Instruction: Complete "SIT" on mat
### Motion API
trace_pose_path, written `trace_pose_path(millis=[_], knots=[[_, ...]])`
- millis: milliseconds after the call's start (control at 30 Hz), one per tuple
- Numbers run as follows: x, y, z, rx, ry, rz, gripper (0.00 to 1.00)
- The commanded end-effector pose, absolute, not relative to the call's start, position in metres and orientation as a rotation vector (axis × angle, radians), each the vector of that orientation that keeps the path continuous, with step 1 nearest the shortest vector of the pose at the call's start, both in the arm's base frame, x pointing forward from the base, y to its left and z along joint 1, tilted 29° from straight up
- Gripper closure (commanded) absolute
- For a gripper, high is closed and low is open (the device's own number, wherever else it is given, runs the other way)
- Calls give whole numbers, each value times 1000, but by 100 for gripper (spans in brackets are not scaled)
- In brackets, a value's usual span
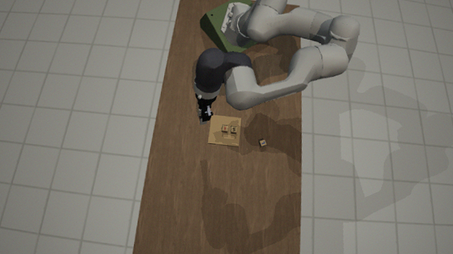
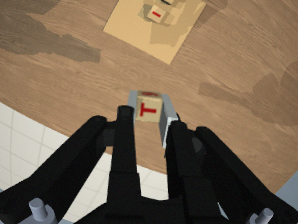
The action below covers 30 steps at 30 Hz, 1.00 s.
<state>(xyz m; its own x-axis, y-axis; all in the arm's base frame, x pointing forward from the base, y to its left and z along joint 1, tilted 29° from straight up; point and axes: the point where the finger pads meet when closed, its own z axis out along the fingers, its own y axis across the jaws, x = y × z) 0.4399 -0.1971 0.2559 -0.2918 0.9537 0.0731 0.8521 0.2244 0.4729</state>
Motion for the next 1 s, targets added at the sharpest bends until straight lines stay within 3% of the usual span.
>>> trace_pose_path(millis=[0,967], knots=[[438,-197,258,1535,2354,601,87],[438,-186,271,972,2550,503,87]])
